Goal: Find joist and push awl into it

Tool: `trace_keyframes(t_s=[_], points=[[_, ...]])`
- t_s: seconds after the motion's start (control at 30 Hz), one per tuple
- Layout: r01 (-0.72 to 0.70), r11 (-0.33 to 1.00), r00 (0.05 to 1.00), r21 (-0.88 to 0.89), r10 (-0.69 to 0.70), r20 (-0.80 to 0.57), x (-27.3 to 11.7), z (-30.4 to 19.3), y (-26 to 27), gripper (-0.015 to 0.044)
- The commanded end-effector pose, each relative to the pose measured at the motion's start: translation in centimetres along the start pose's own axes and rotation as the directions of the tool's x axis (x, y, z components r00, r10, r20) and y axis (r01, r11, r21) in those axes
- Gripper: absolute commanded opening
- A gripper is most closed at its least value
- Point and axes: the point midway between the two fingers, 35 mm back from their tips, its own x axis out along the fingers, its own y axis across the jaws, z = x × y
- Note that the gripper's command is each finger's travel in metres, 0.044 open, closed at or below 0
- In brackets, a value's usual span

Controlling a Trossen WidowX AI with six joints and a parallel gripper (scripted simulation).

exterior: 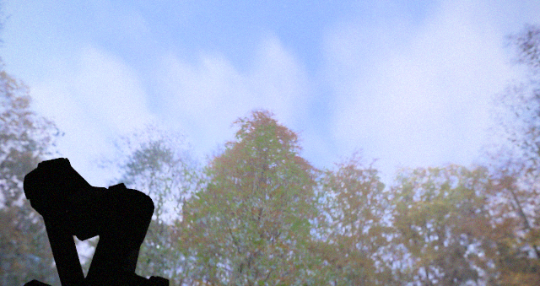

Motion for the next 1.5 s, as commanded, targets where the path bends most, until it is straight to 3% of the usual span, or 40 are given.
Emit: trace_keyframes(t_s=[0.0,0.53,1.13,1.47], points=[[0.018,1.000,1.000,0.017,-0.018,-0.004,0.0,-0.1,-1.8,0.0000],[0.019,1.000,1.000,0.017,-0.019,-0.004,0.0,-0.1,-4.8,0.0000],[0.009,1.000,1.000,0.009,-0.009,0.000,-0.2,0.0,-4.3,0.0000],[0.008,1.000,1.000,0.015,-0.008,-0.004,-5.0,1.8,-4.4,0.0000]])
